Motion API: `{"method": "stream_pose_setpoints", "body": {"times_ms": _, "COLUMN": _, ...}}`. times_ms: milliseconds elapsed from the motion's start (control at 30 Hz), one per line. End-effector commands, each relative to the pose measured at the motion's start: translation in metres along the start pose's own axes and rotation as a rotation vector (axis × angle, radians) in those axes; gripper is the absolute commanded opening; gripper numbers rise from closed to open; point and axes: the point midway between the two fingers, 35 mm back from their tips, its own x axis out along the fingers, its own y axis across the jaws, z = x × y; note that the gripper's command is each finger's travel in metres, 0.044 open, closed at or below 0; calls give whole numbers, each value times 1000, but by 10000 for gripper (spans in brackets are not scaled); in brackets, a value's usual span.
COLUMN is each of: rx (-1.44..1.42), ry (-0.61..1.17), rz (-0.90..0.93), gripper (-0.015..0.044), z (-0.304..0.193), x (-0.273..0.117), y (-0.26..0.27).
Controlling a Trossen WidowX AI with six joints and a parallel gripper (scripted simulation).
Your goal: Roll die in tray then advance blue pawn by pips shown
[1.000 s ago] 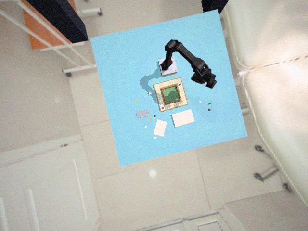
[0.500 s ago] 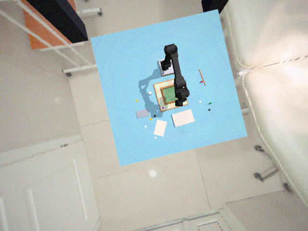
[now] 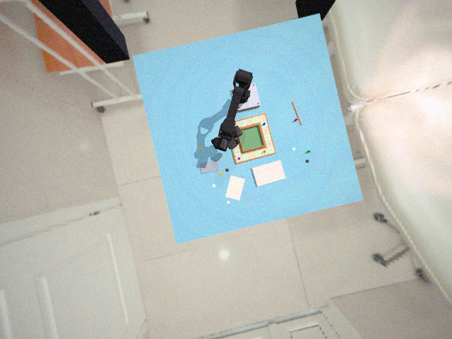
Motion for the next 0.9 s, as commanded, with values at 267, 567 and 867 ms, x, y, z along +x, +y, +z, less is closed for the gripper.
{"method": "stream_pose_setpoints", "body": {"times_ms": 267, "rx": 273, "ry": 87, "rz": 45, "gripper": 275, "z": -52, "x": 24, "y": -15}}
{"method": "stream_pose_setpoints", "body": {"times_ms": 567, "rx": 273, "ry": 87, "rz": 45, "gripper": 275, "z": -54, "x": 39, "y": -14}}
{"method": "stream_pose_setpoints", "body": {"times_ms": 867, "rx": 273, "ry": 87, "rz": 45, "gripper": 275, "z": -54, "x": 46, "y": -14}}
